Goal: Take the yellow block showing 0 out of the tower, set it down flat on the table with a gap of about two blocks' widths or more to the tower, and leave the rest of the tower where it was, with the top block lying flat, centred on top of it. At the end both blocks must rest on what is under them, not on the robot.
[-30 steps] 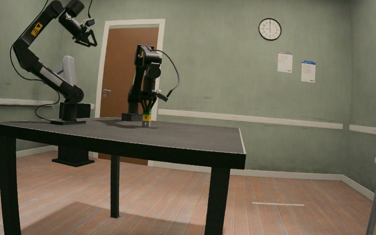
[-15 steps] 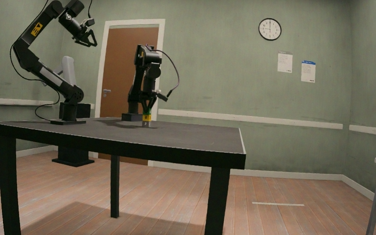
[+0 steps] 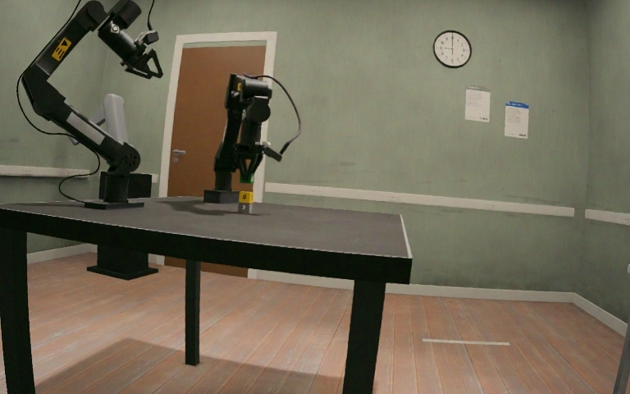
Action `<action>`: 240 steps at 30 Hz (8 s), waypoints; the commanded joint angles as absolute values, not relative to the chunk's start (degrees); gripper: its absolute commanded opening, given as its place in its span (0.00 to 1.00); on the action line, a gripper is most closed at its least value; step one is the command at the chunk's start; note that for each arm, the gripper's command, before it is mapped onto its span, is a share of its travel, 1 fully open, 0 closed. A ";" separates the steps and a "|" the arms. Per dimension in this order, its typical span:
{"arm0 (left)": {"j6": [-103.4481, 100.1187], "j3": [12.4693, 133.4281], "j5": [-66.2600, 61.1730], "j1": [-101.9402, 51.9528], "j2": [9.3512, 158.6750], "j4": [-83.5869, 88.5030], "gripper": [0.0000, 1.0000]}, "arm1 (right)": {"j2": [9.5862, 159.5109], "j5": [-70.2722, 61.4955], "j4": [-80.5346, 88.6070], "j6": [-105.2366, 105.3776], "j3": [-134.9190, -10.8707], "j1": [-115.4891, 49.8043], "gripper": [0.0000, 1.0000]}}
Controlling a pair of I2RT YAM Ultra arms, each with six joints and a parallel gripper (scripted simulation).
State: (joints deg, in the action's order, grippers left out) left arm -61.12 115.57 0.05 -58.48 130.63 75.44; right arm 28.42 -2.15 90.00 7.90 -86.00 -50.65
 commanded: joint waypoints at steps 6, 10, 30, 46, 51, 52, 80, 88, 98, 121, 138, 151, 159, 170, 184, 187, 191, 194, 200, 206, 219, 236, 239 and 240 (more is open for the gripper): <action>-60.77 106.83 0.02 -58.49 122.53 71.45 0.27 | 27.87 -1.89 89.81 8.25 -85.22 -50.90 1.00; -60.57 95.97 0.03 -58.34 114.91 69.33 0.27 | 27.87 -1.89 89.81 8.25 -85.22 -50.90 1.00; -60.87 72.71 0.08 -57.87 94.38 68.39 0.27 | 46.24 2.56 72.93 -7.38 -80.92 -53.19 0.55; -60.86 71.67 0.09 -57.86 93.23 68.45 0.27 | 88.18 -12.68 55.30 -38.44 -77.85 -31.50 0.55; -60.86 71.65 0.09 -57.86 93.21 68.45 0.27 | 95.80 -11.58 59.37 -44.68 -77.10 -34.40 0.55; -60.86 71.65 0.09 -57.86 93.21 68.45 0.27 | 97.34 -12.32 57.47 -45.81 -76.59 -34.83 0.55; -60.19 73.63 0.11 -57.60 92.94 70.13 0.27 | 106.97 -11.89 50.61 -51.18 -77.53 -38.06 0.55; -60.25 73.63 0.11 -57.60 92.94 70.08 0.27 | 107.76 -11.83 48.83 -50.89 -75.94 -38.35 0.55; -60.58 73.07 0.09 -57.93 93.50 69.46 0.27 | 108.52 -11.79 47.25 -50.75 -75.20 -38.60 0.55; -60.58 73.07 0.09 -57.93 93.50 69.46 0.27 | 108.07 -11.81 47.70 -51.36 -75.92 -38.08 0.30; -60.58 73.07 0.09 -57.93 93.50 69.46 0.27 | 105.36 -11.81 55.90 -51.57 -81.65 -37.98 0.27; -60.58 73.07 0.09 -57.93 93.50 69.46 0.27 | 104.96 -11.75 54.60 -51.90 -80.79 -37.75 0.27; -60.58 73.07 0.09 -57.93 93.50 69.46 0.27 | 94.74 -11.46 51.04 -52.77 -66.81 -36.32 0.27; -60.58 73.07 0.09 -57.93 93.50 69.46 0.27 | 83.91 -12.11 51.14 -53.95 -52.99 -35.24 0.27; -60.58 73.07 0.09 -57.93 93.50 69.46 0.27 | 80.62 -12.18 51.24 -54.08 -48.59 -35.09 0.27; -60.58 73.07 0.09 -57.93 93.50 69.46 0.27 | 81.37 -12.18 51.47 -54.14 -49.78 -35.05 0.27; -60.58 73.07 0.09 -57.93 93.50 69.46 0.27 | 81.96 -12.18 48.97 -54.10 -47.84 -35.06 0.27; -60.58 73.07 0.09 -57.93 93.50 69.46 0.27 | 82.28 -12.18 47.87 -54.08 -47.06 -35.06 0.27; -60.58 73.07 0.09 -57.93 93.50 69.46 0.27 | 83.35 -12.19 46.02 -54.08 -45.75 -35.05 0.27; -60.58 73.07 0.09 -57.93 93.50 69.46 0.27 | 83.86 -12.19 44.38 -54.06 -44.64 -35.05 0.27; -60.58 73.07 0.09 -57.93 93.50 69.46 0.27 | 84.31 -12.20 43.00 -54.02 -43.73 -35.07 0.27; -60.58 73.07 0.09 -57.93 93.50 69.46 0.27 | 85.26 -12.20 40.85 -54.02 -42.53 -35.07 0.27; -60.58 73.07 0.09 -57.93 93.50 69.46 0.27 | 85.38 -12.20 40.58 -54.02 -42.38 -35.07 0.27; -60.58 73.07 0.09 -57.93 93.50 69.46 0.27 | 85.49 -12.20 40.33 -54.02 -42.23 -35.07 0.27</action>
State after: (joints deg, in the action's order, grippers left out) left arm -60.71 72.29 0.05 -58.48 95.07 69.34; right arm 84.58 -11.33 41.63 -53.74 -43.29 -35.68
